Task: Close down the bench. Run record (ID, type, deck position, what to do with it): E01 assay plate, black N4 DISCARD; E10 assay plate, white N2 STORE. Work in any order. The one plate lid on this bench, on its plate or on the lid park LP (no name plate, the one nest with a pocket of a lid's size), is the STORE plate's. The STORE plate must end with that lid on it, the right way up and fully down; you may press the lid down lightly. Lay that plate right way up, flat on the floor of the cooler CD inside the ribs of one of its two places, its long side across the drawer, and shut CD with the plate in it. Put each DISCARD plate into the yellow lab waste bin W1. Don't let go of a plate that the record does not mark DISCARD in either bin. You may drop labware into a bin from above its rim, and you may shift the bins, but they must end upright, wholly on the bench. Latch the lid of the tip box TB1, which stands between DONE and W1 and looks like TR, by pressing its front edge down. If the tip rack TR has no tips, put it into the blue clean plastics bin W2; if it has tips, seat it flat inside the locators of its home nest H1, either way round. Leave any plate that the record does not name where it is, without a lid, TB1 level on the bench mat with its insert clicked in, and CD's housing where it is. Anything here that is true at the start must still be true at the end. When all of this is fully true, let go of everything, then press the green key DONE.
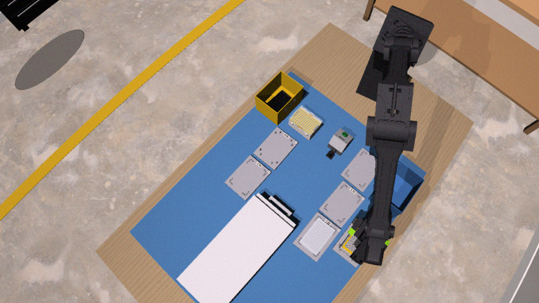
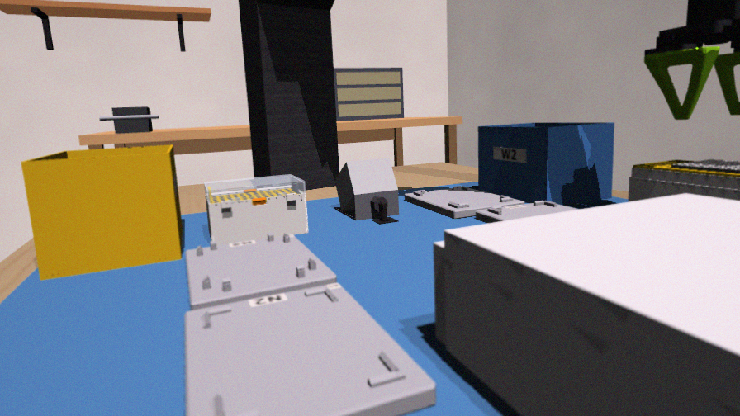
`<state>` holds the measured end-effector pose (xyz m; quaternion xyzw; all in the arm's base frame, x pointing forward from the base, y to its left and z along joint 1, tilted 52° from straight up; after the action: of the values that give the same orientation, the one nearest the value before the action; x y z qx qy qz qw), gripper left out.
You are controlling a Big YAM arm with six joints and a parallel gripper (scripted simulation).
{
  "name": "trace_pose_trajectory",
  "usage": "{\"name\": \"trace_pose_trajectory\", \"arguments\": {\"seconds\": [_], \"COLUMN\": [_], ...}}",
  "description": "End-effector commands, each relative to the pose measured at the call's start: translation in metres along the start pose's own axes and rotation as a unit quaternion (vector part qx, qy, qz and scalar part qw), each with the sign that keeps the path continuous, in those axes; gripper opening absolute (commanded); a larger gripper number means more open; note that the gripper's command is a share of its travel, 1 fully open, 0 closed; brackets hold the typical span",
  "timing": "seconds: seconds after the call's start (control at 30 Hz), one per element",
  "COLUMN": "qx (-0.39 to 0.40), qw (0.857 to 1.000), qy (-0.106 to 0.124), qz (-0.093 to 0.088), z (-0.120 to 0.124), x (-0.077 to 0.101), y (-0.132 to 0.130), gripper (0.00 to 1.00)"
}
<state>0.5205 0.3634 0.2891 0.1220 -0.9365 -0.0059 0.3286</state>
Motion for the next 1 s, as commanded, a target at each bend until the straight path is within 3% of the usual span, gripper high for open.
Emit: {"name": "trace_pose_trajectory", "arguments": {"seconds": [0.0,0.8,0.9,0.93,0.97], "qx": [-0.009,-0.008,-0.008,-0.005,-0.005], "qw": [1.000,1.000,1.000,1.000,1.000], "qy": [-0.014,-0.016,-0.017,-0.015,-0.015], "qz": [-0.005,-0.008,-0.008,-0.006,-0.006], "z": [-0.015,-0.016,-0.017,-0.015,-0.015], "x": [0.025,0.055,0.055,0.044,0.044], "y": [0.001,0.004,0.004,0.003,0.003], "gripper": [1.00,1.00,1.00,1.00,1.00]}}
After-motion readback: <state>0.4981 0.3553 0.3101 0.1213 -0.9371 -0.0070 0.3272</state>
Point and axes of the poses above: the point where the finger pads meet when closed, its own x axis back along the fingers, its own y axis across the jaws, z = x × y, the point moved 7 cm from there along x, back along the fingers, and after that the axes turned 5 degrees about x, right-handed, at the moved point
